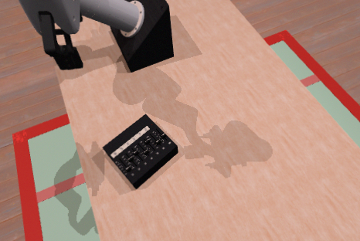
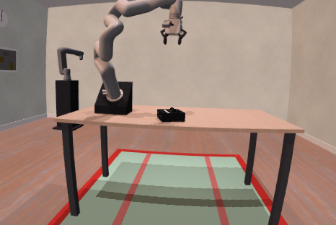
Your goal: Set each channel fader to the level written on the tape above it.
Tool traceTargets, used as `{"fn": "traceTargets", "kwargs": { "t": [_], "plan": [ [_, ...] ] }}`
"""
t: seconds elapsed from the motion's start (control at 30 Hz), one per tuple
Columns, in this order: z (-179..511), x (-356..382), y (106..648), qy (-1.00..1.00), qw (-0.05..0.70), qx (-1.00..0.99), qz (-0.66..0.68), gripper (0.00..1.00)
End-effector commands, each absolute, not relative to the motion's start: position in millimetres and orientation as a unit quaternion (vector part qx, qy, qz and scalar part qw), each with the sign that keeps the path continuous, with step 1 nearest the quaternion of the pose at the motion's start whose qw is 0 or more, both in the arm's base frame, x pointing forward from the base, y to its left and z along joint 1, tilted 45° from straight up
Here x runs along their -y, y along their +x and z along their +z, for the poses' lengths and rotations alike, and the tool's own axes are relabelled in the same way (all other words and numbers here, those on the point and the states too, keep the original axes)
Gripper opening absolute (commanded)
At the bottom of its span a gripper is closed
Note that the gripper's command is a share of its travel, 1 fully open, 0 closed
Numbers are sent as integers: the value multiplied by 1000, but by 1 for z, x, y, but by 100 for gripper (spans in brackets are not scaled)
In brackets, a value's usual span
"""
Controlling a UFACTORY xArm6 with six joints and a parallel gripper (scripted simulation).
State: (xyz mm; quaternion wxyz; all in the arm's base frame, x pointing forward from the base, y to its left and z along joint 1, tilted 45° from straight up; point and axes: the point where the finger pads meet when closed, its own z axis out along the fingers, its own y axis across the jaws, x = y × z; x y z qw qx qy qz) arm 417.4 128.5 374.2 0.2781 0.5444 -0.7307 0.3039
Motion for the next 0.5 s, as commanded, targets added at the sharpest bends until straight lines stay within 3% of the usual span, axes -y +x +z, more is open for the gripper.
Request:
{"fn": "traceTargets", "kwargs": {
  "t": [0.0, 0.47],
  "plan": [
    [401, -157, 392, 428, 259, 801, 328, 100],
    [412, -169, 379, 207, 208, 886, 360, 100]
  ]
}}
